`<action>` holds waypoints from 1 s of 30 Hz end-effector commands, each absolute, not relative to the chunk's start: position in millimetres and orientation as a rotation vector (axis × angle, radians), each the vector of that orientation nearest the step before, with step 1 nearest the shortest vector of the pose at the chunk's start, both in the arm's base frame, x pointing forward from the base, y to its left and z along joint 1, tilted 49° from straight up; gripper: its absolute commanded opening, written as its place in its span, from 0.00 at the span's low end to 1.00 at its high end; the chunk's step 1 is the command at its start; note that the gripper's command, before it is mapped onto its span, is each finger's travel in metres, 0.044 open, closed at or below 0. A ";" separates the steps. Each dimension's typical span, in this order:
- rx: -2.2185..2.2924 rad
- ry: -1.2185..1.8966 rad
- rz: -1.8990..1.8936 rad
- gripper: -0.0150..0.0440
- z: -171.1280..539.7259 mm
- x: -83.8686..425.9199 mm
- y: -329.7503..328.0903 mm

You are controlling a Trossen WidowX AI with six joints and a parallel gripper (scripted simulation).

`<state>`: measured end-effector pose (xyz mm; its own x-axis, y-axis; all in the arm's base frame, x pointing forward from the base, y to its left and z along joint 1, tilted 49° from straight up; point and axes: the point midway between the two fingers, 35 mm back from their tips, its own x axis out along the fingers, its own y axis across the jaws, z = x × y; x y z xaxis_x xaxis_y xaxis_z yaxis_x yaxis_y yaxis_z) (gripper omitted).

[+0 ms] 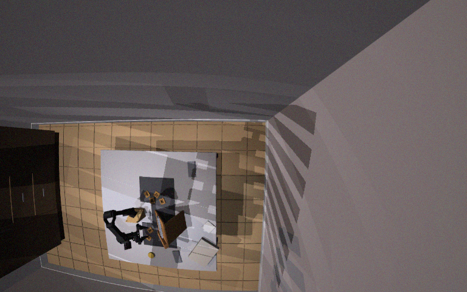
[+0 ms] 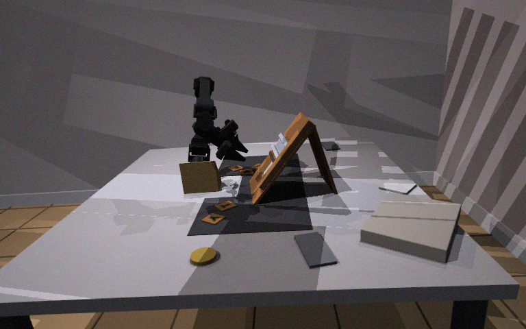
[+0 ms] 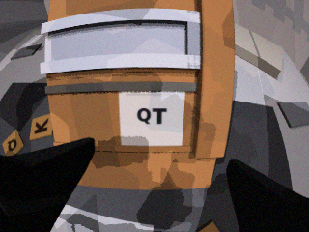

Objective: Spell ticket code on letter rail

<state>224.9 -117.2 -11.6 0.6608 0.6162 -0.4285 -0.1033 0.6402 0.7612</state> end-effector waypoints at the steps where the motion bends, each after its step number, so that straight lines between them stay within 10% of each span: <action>1: 0.784 0.739 0.455 1.00 -11.4 224.9 -116.4; 20: -0.672 0.345 1.020 1.00 151.0 280.6 -162.9; 30: -0.730 0.319 1.041 1.00 159.3 281.0 -161.9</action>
<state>282.4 -162.9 159.5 0.5023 0.6613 -0.5571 -0.8615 0.3275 -0.3880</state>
